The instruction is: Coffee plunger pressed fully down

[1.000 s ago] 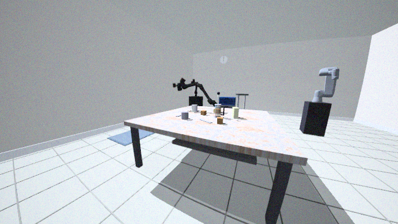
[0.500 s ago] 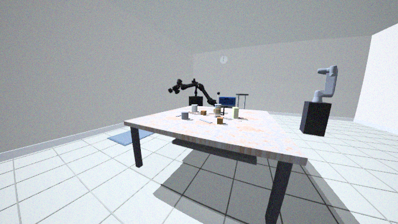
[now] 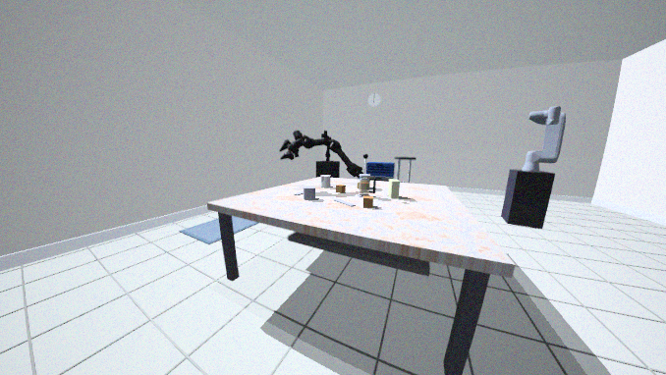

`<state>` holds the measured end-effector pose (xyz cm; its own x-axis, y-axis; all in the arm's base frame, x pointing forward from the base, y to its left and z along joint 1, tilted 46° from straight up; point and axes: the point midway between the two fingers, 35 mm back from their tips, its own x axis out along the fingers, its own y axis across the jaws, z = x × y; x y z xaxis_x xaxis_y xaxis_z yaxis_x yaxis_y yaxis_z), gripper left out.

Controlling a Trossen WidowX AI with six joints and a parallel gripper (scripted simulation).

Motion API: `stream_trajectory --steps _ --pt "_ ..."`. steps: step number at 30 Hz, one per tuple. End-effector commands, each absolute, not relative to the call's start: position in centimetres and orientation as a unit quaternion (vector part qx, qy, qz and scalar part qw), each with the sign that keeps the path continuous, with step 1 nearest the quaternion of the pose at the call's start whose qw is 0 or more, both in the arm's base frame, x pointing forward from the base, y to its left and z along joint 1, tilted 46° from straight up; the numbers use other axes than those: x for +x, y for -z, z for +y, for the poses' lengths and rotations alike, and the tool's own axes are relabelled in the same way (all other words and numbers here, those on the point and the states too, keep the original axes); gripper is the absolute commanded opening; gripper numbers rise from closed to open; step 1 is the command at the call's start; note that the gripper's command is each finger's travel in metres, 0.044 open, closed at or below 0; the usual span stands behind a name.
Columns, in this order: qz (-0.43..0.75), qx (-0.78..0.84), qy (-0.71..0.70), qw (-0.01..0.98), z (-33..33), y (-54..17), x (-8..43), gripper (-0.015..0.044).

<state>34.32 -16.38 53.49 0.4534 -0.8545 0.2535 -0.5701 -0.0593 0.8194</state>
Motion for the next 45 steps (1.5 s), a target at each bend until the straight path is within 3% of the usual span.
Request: stream_trajectory --steps 1,12,24,30,37,45 --pt "-0.399 0.695 0.21 0.56 -11.5 -49.4 38.1 0.044" --pt "-0.106 0.542 0.256 0.793 4.6 -38.4 41.9 0.044" --pt "0.168 0.176 0.143 0.959 21.0 -26.2 34.3 0.044" --pt "0.245 -0.094 0.03 0.965 26.4 -20.5 26.8 0.044" --pt "0.248 -0.402 -0.102 0.876 28.7 -15.5 17.7 0.044" --pt "0.245 -0.427 -0.114 0.863 27.0 -13.2 17.5 0.044"
